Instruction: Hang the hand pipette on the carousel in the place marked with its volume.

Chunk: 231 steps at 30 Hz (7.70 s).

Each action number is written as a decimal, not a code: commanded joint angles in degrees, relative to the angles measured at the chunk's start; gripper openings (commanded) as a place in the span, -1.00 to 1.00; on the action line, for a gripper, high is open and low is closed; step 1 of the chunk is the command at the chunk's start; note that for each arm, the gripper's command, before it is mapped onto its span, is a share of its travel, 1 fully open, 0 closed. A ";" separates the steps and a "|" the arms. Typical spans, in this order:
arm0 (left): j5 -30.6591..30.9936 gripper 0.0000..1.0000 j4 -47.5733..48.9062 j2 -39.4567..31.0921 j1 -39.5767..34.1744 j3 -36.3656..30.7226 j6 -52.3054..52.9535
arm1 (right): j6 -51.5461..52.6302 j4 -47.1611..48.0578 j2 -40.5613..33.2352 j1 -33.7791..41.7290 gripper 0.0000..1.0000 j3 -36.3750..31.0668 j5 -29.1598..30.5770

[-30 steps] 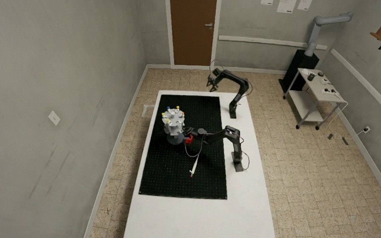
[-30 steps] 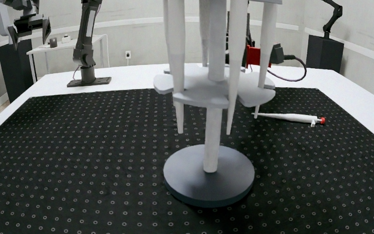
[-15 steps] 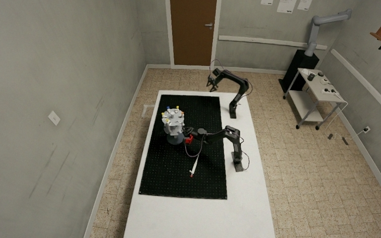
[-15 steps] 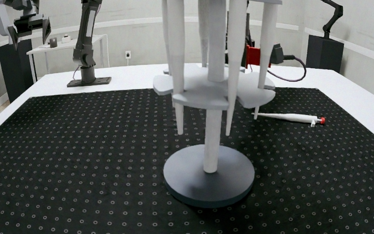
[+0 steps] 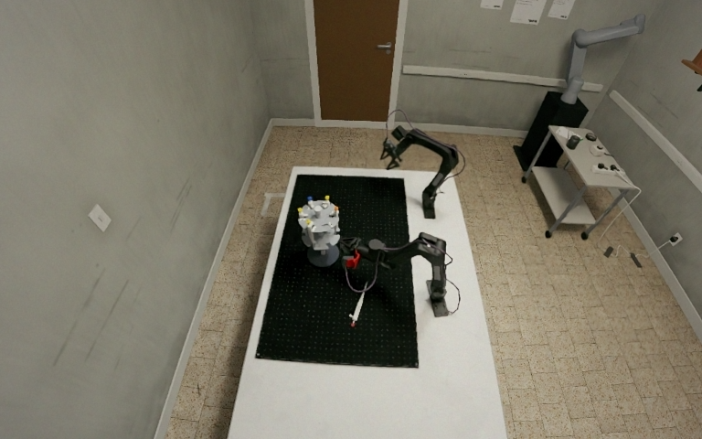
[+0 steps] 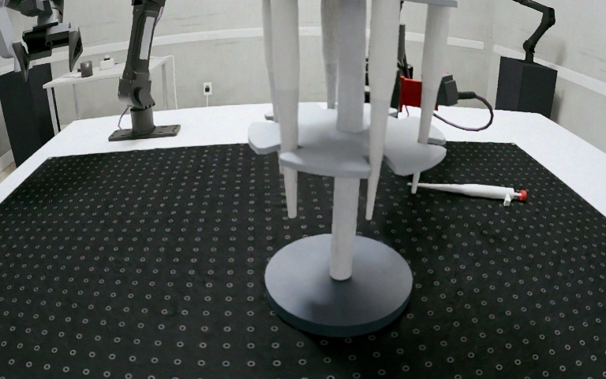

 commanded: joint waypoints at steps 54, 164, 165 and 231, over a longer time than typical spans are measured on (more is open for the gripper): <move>44.52 1.00 -56.80 -39.42 43.15 -5.56 62.92 | -0.32 0.48 0.36 -0.53 1.00 1.13 -0.93; 6.32 -0.02 -11.66 -22.58 4.99 -16.53 9.15 | -0.32 0.48 0.36 -0.53 1.00 1.13 -0.93; 6.32 -0.02 -11.66 -22.58 4.99 -16.53 9.15 | -0.32 0.48 0.36 -0.53 1.00 1.13 -0.93; 1.48 -0.02 4.98 -10.04 1.94 -10.01 0.65 | -0.32 0.48 0.36 -0.53 1.00 1.13 -0.93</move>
